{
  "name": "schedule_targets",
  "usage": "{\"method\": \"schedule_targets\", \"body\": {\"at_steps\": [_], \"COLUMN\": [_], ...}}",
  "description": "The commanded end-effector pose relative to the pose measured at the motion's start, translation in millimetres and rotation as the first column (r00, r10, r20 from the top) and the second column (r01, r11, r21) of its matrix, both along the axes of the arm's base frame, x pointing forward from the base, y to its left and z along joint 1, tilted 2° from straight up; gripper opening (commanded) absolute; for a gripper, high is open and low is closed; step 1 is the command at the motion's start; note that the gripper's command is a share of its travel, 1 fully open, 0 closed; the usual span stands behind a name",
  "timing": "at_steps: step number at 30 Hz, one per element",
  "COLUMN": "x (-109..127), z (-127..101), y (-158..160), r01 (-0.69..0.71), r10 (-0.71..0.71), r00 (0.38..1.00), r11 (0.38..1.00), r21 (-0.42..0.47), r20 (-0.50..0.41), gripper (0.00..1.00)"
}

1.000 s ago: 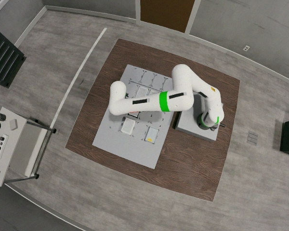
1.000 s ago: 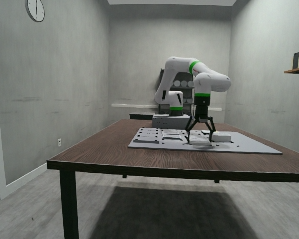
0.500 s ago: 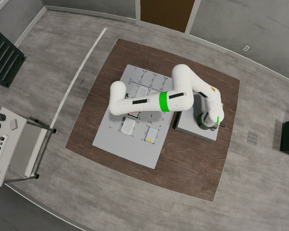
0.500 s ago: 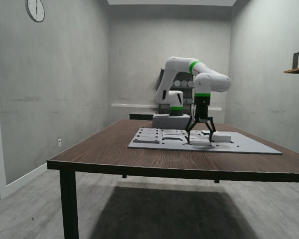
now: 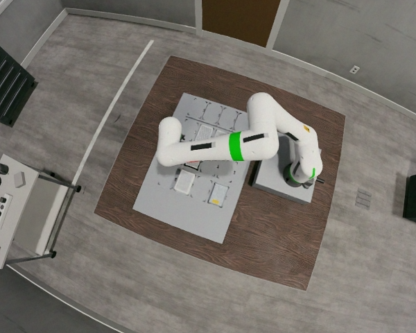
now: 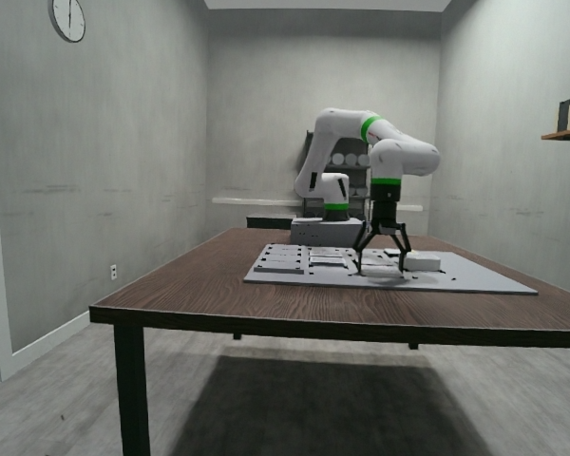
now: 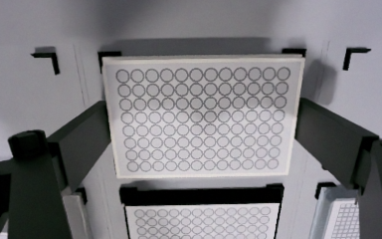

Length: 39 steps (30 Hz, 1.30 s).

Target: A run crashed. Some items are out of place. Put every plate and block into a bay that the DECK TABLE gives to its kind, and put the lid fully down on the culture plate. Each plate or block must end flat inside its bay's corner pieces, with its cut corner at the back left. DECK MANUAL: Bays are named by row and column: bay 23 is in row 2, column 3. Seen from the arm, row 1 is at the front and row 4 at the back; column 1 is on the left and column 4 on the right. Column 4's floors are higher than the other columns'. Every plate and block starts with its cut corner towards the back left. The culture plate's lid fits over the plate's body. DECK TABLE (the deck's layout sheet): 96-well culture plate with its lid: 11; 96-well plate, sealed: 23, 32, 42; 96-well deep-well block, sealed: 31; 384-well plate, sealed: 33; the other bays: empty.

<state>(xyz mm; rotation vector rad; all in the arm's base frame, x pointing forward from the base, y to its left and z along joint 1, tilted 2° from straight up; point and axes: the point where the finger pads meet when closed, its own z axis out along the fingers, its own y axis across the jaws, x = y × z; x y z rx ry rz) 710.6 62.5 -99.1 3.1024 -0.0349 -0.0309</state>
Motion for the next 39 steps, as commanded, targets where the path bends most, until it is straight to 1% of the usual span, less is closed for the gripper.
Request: {"method": "schedule_targets", "body": {"at_steps": [1, 20, 21, 39], "x": [0.8, 0.8, 0.8, 0.8], "z": [1.0, 0.7, 0.7, 0.6], "y": [0.1, 0.1, 0.1, 0.1], "r01": [0.000, 0.000, 0.000, 0.000], "r10": [0.000, 0.000, 0.000, 0.000], "r00": [1.000, 1.000, 1.000, 1.000], "r11": [1.000, 1.000, 1.000, 1.000], "r21": [0.000, 0.000, 0.000, 0.000], "r20": [0.002, 0.002, 0.002, 0.002], "gripper": [0.89, 0.89, 1.00, 1.00]}}
